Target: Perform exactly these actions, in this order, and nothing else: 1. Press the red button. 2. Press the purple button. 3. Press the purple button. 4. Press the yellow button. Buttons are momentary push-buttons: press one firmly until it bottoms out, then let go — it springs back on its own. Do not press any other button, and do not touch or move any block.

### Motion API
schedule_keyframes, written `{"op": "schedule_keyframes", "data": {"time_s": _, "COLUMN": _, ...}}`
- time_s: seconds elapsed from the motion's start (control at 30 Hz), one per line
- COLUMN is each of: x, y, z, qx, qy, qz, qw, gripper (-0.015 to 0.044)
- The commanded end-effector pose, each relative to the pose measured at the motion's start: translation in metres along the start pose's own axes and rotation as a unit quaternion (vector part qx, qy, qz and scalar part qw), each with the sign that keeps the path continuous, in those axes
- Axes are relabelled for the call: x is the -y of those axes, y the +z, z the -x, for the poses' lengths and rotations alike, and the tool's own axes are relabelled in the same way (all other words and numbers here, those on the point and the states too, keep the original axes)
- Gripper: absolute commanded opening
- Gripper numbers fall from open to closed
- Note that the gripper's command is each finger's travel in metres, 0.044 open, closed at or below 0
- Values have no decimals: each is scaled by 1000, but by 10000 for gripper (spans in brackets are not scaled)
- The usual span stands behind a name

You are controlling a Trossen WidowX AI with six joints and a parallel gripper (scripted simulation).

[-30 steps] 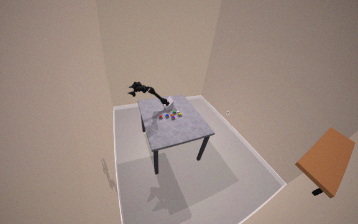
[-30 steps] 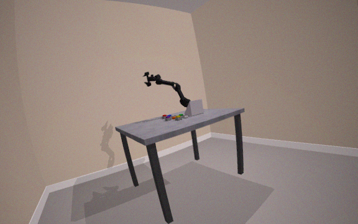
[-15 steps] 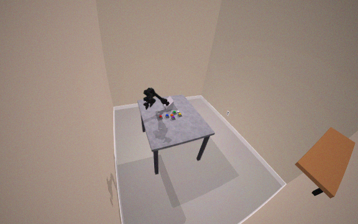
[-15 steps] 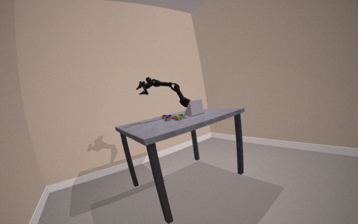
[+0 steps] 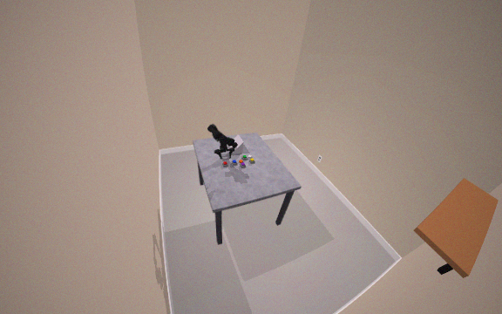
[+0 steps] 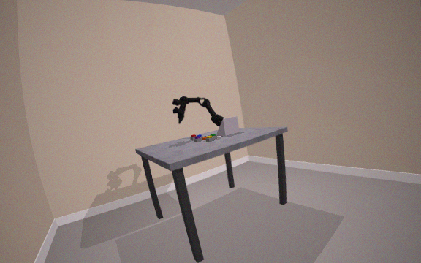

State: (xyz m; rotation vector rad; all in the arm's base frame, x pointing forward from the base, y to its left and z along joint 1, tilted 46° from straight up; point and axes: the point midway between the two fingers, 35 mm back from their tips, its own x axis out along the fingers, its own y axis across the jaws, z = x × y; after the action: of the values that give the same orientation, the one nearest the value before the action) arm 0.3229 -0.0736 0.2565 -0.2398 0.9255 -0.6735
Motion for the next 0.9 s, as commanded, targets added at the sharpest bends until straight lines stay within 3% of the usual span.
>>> {"op": "schedule_keyframes", "data": {"time_s": 0.0, "x": 8, "y": -79, "z": -6, "qx": -148, "qy": -54, "qz": 149, "qw": 976, "gripper": 400}}
{"op": "schedule_keyframes", "data": {"time_s": 0.13, "x": 19, "y": -109, "z": -1, "qx": -209, "qy": -78, "qz": 217, "qw": 950, "gripper": 400}}
{"op": "schedule_keyframes", "data": {"time_s": 0.4, "x": 19, "y": -109, "z": -1, "qx": -211, "qy": -78, "qz": 219, "qw": 950, "gripper": 400}}
{"op": "schedule_keyframes", "data": {"time_s": 0.63, "x": 34, "y": -130, "z": -54, "qx": -210, "qy": -79, "qz": 218, "qw": 950, "gripper": 216}}
{"op": "schedule_keyframes", "data": {"time_s": 0.87, "x": 34, "y": -131, "z": -56, "qx": -210, "qy": -80, "qz": 218, "qw": 950, "gripper": 32}}
